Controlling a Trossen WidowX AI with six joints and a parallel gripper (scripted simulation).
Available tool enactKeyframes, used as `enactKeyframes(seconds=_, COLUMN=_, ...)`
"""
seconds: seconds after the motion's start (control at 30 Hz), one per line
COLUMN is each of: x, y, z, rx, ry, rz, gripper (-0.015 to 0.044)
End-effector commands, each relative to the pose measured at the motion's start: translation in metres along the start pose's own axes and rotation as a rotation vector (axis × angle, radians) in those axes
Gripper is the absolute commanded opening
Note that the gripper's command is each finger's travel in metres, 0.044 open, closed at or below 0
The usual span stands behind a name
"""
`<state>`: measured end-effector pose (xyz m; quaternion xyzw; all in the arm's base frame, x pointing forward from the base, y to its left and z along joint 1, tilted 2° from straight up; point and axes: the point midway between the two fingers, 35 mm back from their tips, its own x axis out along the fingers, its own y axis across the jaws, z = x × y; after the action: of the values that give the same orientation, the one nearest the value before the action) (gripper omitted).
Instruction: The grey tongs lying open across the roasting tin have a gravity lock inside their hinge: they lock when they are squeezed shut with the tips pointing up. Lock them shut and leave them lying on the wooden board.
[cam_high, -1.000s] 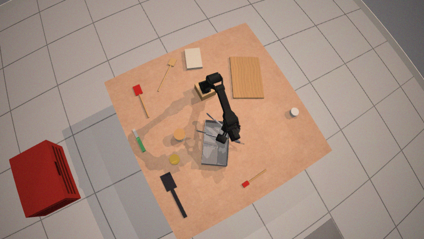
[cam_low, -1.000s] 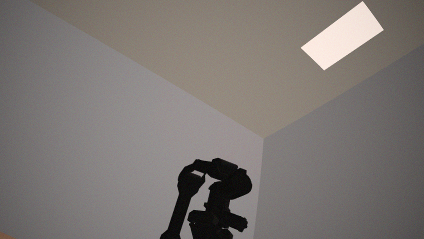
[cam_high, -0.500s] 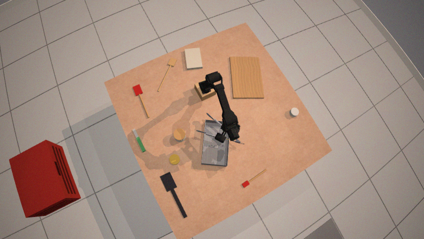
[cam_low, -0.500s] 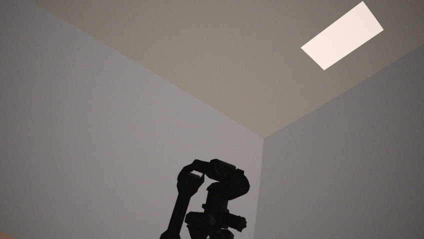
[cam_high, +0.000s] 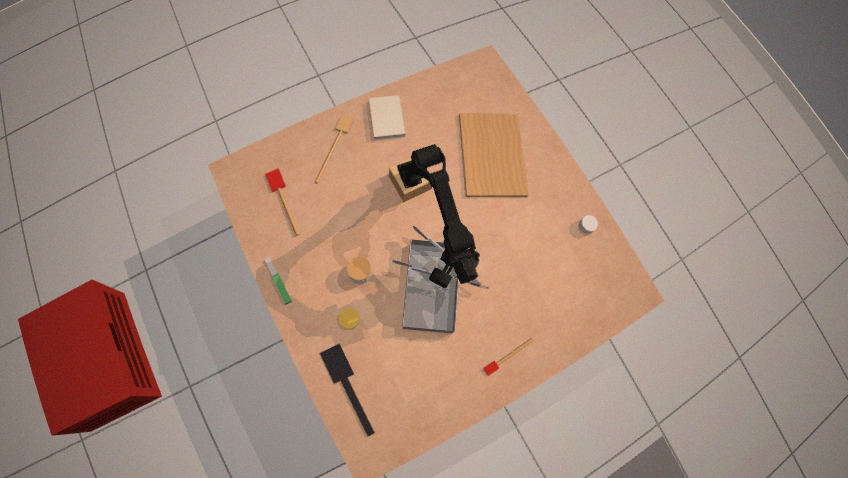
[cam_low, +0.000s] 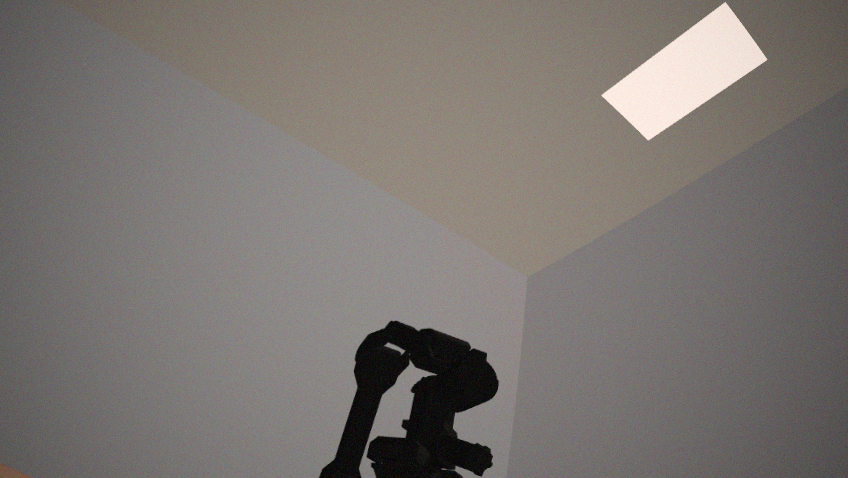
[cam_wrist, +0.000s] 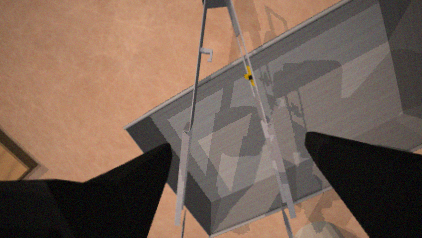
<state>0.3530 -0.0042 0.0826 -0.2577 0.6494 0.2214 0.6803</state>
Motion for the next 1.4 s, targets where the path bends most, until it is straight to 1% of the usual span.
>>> enactKeyframes(seconds=0.0, x=0.010, y=0.001, z=0.000, rx=-0.002, ry=0.006, rz=0.012, gripper=0.0440)
enactKeyframes(seconds=1.37, x=0.078, y=0.004, z=-0.003, rx=-0.002, ry=0.007, rz=0.012, gripper=0.0440)
